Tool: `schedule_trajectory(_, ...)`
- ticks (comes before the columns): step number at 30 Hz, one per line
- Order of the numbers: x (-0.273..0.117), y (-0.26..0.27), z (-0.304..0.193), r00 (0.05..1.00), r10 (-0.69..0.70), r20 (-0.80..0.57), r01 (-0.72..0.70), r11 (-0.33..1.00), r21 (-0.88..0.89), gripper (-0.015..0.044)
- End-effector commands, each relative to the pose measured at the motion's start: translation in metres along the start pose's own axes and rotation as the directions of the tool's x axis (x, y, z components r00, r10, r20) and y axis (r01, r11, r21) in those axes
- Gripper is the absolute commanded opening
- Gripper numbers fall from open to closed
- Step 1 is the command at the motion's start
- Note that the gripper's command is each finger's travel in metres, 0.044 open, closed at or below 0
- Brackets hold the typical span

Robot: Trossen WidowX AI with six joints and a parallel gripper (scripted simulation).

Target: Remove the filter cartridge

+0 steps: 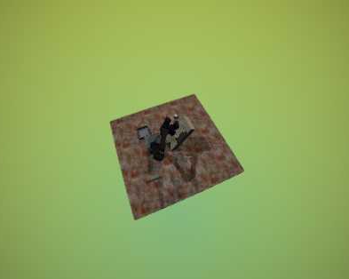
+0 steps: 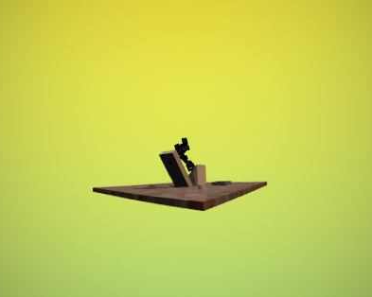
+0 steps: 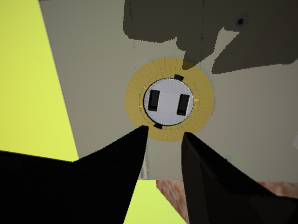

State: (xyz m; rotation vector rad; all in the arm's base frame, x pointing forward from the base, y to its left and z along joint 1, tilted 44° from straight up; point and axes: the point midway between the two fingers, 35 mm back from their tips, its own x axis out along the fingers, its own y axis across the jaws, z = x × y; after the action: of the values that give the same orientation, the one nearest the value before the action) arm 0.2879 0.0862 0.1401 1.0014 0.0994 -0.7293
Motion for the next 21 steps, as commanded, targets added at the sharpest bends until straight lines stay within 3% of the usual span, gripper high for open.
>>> schedule_trajectory(1, 0.004, -0.002, -0.001, 1.0, -0.006, -0.002, 0.006, 1.0, 0.005, 0.0103)
schedule_trajectory(21, 0.036, -0.002, -0.002, 1.0, -0.01, -0.004, 0.01, 1.0, 0.007, 0.0103)
